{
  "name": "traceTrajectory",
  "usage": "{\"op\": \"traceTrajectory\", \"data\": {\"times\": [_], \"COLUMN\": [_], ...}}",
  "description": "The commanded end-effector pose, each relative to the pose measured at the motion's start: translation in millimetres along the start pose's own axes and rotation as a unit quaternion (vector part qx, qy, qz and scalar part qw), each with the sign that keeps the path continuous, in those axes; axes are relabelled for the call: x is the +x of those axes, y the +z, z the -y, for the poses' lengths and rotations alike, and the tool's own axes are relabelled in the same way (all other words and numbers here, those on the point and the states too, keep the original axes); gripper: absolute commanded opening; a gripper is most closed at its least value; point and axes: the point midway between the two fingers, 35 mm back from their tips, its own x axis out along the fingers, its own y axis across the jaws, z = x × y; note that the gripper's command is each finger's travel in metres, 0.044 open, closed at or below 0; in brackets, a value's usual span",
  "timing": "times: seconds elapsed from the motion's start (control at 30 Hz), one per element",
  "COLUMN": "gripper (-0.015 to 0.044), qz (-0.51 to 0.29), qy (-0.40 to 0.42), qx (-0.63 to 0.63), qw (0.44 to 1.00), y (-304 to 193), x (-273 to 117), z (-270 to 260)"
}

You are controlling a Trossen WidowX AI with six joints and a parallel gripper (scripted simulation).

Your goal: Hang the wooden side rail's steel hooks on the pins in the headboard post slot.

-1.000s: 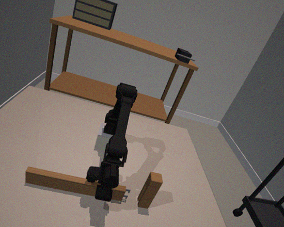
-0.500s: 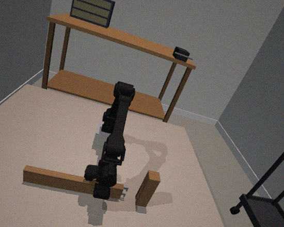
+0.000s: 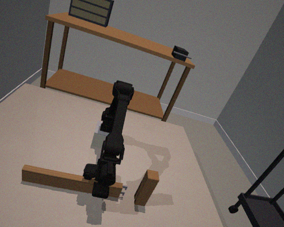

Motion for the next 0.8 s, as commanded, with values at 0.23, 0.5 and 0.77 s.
{"op": "traceTrajectory", "data": {"times": [0.23, 0.5, 0.77], "gripper": [0.0, 0.0, 0.0], "qz": [0.001, 0.001, 0.001], "qy": [0.007, 0.007, 0.007], "qx": [0.002, 0.002, 0.002], "qw": [1.0, 1.0, 1.0], "y": [0.3, 0.3, 0.3], "x": [-7.1, -8.4, -9.7], "z": [-2.7, -2.7, -2.7]}}
